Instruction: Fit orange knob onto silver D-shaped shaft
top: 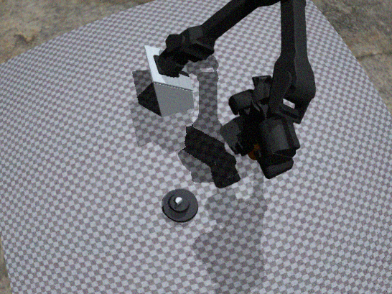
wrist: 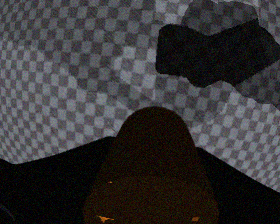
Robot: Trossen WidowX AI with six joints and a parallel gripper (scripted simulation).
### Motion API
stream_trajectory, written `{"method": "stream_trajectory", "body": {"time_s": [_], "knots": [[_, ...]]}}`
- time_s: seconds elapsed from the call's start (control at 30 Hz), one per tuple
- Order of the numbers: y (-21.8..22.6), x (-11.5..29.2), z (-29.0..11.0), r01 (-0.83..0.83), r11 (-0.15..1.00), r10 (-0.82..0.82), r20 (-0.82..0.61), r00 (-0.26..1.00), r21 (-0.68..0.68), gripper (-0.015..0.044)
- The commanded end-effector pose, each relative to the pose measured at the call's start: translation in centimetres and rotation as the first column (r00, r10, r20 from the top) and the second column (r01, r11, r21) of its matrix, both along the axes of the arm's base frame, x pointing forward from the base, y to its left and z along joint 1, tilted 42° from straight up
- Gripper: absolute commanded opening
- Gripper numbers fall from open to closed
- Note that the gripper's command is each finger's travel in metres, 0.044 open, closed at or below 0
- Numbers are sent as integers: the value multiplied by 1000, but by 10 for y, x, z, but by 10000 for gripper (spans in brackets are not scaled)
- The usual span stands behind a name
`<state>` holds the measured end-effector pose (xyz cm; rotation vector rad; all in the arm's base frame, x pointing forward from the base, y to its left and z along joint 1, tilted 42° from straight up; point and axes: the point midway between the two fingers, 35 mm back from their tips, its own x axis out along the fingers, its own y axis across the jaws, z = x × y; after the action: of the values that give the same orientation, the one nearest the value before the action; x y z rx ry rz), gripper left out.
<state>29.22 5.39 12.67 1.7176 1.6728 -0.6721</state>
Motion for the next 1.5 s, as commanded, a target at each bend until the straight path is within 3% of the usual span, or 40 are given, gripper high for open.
{"method": "stream_trajectory", "body": {"time_s": [0.0,0.73,1.47], "knots": [[-3,-1,2,24,1000,-24,25,999,4,0],[-33,-23,22,267,961,-275,283,919,67,0],[-63,-47,44,473,858,-504,507,700,199,0]]}}
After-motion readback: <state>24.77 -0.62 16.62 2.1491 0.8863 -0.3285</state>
